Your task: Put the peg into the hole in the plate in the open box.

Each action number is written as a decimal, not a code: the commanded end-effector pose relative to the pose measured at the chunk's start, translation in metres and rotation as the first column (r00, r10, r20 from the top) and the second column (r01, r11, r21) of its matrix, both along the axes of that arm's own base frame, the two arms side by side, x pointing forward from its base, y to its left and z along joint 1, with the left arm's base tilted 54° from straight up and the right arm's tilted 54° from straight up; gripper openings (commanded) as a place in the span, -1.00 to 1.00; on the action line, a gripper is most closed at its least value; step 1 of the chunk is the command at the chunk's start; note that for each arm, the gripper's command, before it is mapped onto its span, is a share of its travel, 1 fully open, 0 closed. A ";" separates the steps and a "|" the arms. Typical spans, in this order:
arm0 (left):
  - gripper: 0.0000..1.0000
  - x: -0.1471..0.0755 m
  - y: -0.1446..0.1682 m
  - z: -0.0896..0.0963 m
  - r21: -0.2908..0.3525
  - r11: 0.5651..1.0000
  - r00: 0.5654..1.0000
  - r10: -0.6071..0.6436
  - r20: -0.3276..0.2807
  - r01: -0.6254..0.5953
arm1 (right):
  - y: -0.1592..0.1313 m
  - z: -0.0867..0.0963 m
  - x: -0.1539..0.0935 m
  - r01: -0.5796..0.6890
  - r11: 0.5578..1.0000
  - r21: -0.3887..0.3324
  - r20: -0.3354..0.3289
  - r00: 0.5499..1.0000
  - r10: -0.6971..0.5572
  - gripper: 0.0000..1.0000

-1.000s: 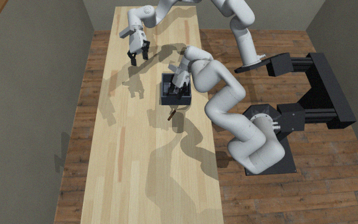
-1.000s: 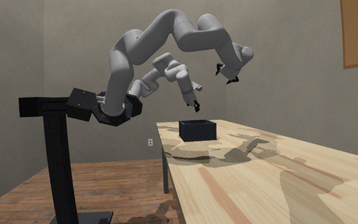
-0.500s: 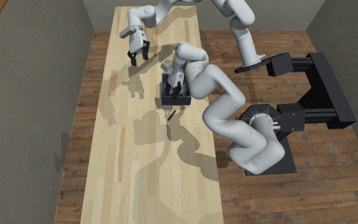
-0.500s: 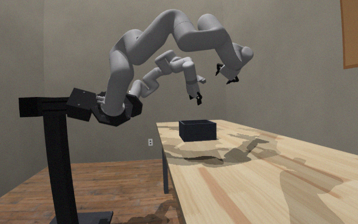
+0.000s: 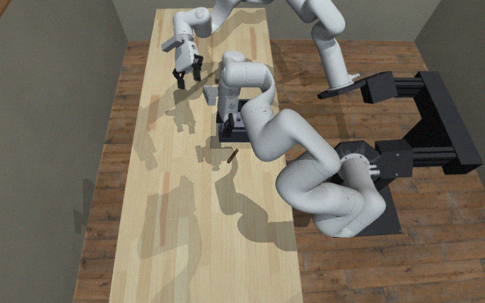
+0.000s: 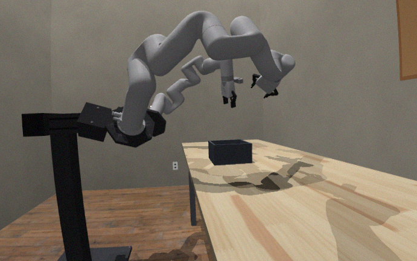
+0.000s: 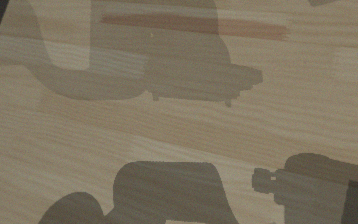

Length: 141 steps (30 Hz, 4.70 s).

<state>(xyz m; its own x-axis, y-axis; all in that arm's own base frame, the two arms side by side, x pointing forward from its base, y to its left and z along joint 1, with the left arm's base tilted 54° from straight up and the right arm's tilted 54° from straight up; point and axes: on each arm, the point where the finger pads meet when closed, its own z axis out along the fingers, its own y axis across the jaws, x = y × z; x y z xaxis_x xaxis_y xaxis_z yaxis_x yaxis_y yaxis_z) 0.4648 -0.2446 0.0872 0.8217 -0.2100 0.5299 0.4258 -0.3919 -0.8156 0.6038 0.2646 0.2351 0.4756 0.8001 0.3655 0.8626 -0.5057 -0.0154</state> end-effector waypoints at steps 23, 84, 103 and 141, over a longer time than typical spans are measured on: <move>1.00 -0.024 -0.022 0.100 -0.251 0.968 0.976 -0.073 -0.203 0.020 | 0.004 0.002 -0.001 -0.005 1.000 0.003 0.003 1.000 0.005 1.00; 1.00 -0.130 -0.028 0.305 -0.756 0.598 0.762 -0.611 -0.216 0.265 | 0.004 0.002 -0.001 -0.005 1.000 0.003 0.003 1.000 0.005 1.00; 1.00 -0.175 -0.018 0.361 -0.837 0.391 0.630 -0.773 -0.073 0.382 | 0.004 0.002 -0.001 -0.005 1.000 0.003 0.003 1.000 0.005 1.00; 1.00 -0.277 0.022 0.460 -0.783 -0.099 0.255 -0.914 0.315 0.614 | 0.004 0.002 -0.001 -0.005 1.000 0.003 0.003 1.000 0.005 1.00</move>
